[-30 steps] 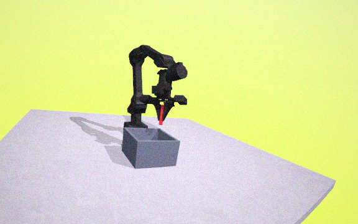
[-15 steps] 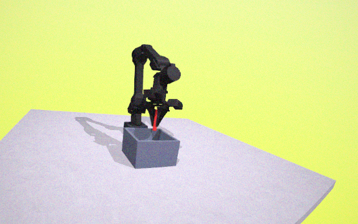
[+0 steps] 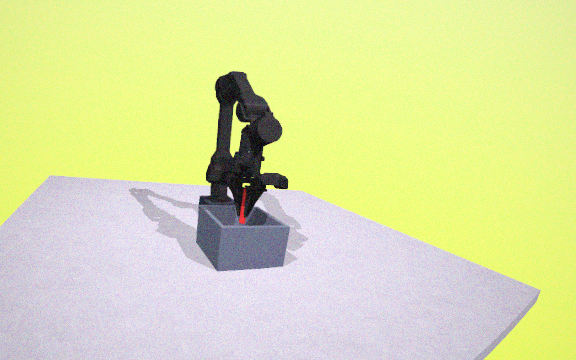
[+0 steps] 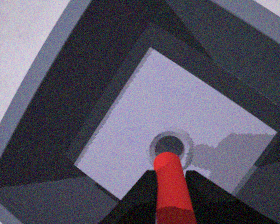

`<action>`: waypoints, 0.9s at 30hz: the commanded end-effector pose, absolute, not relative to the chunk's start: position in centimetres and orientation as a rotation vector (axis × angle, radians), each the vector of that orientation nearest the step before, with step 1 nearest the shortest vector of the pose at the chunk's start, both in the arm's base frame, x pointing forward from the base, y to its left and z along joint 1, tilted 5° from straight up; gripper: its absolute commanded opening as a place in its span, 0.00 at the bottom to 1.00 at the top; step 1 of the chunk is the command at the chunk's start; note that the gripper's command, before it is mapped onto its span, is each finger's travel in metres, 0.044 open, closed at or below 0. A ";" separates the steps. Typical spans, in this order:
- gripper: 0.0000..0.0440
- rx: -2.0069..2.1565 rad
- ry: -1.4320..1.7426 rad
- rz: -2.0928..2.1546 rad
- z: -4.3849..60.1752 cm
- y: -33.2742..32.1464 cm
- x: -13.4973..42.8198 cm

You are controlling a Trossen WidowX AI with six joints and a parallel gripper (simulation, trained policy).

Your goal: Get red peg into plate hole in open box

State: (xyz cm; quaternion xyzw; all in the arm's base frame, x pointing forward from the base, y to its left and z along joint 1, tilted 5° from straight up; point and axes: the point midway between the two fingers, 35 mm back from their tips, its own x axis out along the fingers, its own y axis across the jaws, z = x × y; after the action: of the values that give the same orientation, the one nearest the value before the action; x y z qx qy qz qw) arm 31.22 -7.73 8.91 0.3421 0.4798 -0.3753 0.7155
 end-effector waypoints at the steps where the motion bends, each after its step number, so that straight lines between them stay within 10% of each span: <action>1: 0.01 0.757 1.089 -0.833 7.9 -8.1 31.6; 10: 0.35 0.710 1.151 -0.832 6.3 -8.8 31.8; 27: 0.30 0.628 1.246 -0.805 6.8 -8.6 33.0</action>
State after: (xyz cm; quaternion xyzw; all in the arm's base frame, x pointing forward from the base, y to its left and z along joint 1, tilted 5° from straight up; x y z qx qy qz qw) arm 32.50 -8.58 6.43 0.2914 0.5528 -0.3657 0.6897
